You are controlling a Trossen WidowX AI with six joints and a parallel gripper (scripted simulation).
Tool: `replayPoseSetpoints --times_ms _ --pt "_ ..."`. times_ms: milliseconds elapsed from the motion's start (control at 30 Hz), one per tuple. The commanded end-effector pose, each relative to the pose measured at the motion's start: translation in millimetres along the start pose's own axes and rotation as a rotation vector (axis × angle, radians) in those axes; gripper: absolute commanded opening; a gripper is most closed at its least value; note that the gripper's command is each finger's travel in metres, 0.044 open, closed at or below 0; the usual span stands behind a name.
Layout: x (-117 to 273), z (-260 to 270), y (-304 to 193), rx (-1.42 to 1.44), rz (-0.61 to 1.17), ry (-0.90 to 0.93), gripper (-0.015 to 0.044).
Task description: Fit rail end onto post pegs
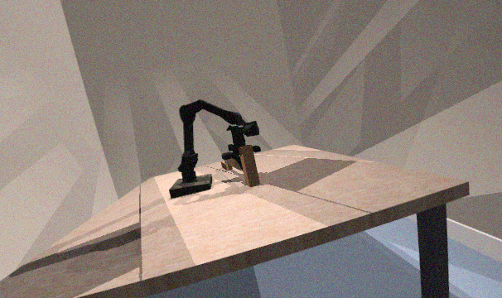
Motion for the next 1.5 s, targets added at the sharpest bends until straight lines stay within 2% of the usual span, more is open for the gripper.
replayPoseSetpoints --times_ms 0,200,767,933,1100,1467 --pt "4 -2 -5 0.003 0.014 -0.013 0.0000" --pt "5 -2 -5 0.003 0.014 -0.013 0.0000" --pt "0 0 0 0.001 -0.003 0.001 0.0440" --pt "2 0 1 0.001 -0.002 0.000 0.0440" --pt "29 -1 31 0.003 0.011 -0.013 0.0440" --pt "29 -1 31 0.003 0.011 -0.013 0.0440"
Point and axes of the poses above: the point midway between the two fingers, 35 mm back from their tips, its own x axis back along the fingers, its own z axis across the jaws, y = z × x, the point moved 5 cm from there along x, back along the fingers, and after that the axes turned 4 degrees about x, right-handed, at the moved point
